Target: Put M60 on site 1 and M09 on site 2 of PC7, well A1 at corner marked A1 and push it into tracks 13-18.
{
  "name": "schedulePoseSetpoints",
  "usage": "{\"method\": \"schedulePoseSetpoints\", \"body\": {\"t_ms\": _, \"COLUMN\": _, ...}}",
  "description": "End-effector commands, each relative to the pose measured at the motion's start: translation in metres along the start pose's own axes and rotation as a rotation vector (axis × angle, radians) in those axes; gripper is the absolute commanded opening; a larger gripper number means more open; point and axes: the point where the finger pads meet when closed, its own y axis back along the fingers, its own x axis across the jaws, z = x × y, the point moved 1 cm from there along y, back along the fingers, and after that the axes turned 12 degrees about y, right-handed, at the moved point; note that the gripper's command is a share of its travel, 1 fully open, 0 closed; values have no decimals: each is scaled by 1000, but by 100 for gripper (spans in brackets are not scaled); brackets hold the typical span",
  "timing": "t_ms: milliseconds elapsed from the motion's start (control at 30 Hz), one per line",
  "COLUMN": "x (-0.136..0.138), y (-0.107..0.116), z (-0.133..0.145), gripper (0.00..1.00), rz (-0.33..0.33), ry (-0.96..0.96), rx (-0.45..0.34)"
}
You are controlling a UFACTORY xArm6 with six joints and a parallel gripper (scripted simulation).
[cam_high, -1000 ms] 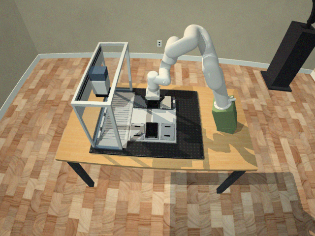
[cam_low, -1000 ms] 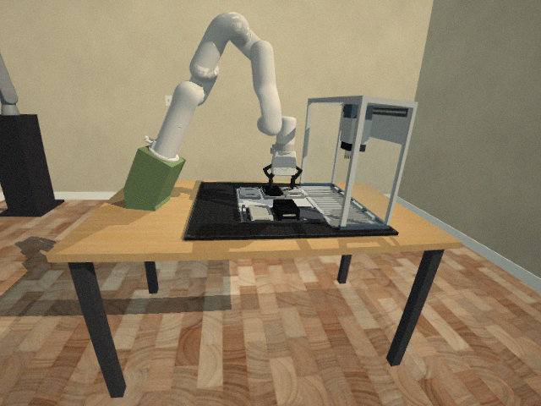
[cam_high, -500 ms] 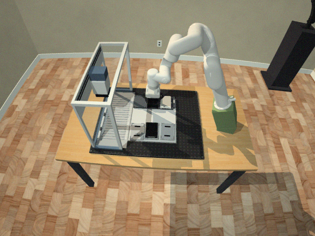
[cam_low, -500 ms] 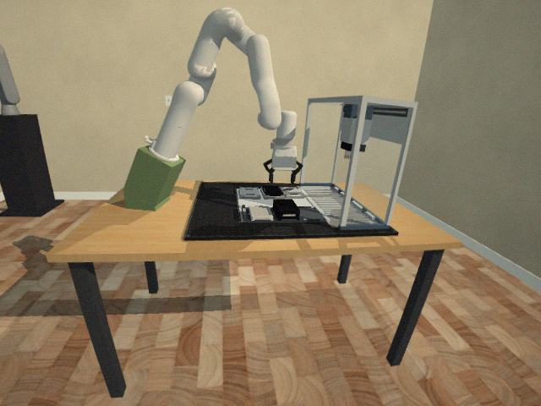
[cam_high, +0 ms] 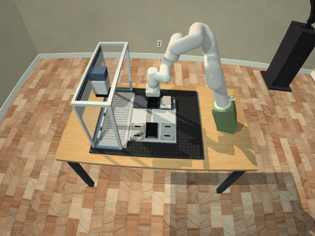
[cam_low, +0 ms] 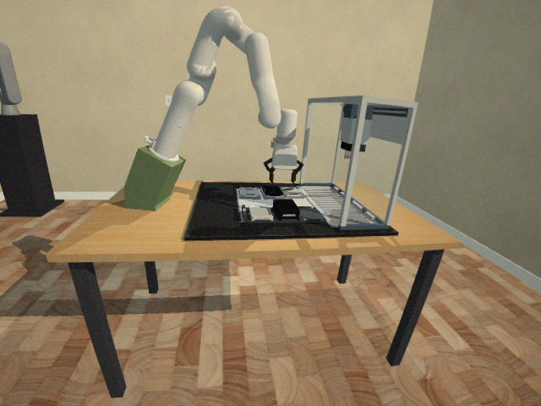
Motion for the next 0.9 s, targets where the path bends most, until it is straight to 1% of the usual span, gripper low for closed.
{"method": "schedulePoseSetpoints", "body": {"t_ms": 0, "x": -2, "y": 1, "z": 18, "gripper": 100, "rz": 4, "ry": 0, "rx": 0}}
{"method": "schedulePoseSetpoints", "body": {"t_ms": 300, "x": -12, "y": 1, "z": 62, "gripper": 100, "rz": 4, "ry": 0, "rx": 0}}
{"method": "schedulePoseSetpoints", "body": {"t_ms": 367, "x": -12, "y": 1, "z": 62, "gripper": 100, "rz": 4, "ry": 0, "rx": 0}}
{"method": "schedulePoseSetpoints", "body": {"t_ms": 867, "x": -27, "y": 1, "z": 135, "gripper": 100, "rz": 4, "ry": 0, "rx": 0}}
